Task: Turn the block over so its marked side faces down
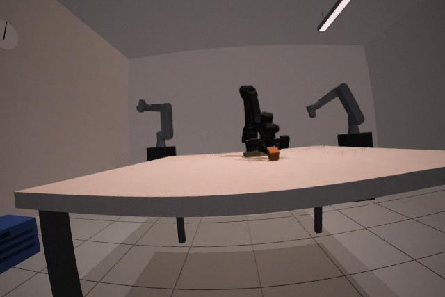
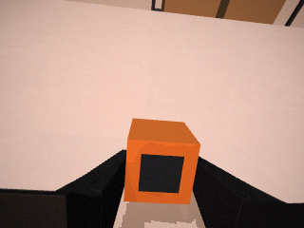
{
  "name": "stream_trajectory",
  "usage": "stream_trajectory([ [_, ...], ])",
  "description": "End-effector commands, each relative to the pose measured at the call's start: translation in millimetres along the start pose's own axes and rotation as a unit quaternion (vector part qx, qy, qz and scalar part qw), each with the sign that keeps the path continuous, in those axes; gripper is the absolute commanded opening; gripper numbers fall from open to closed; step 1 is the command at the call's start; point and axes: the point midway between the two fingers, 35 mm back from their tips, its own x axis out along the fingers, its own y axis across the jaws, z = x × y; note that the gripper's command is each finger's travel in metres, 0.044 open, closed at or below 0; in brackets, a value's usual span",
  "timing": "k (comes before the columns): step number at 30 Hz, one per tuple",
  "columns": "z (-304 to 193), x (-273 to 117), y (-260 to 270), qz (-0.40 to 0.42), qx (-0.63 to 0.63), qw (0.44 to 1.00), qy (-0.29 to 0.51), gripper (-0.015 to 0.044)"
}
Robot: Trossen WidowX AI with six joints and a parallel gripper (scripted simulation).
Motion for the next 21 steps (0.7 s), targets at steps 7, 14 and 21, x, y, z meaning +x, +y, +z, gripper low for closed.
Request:
stream_trajectory([
  [7,2.4,-3.5,-1.2,-0.003,-0.001,1.000,-0.018,0.0000],
  [14,2.4,-3.5,-1.2,-0.003,-0.001,1.000,-0.018,0.0000],
  [21,2.4,-3.5,-1.2,-0.003,-0.001,1.000,-0.018,0.0157],
])
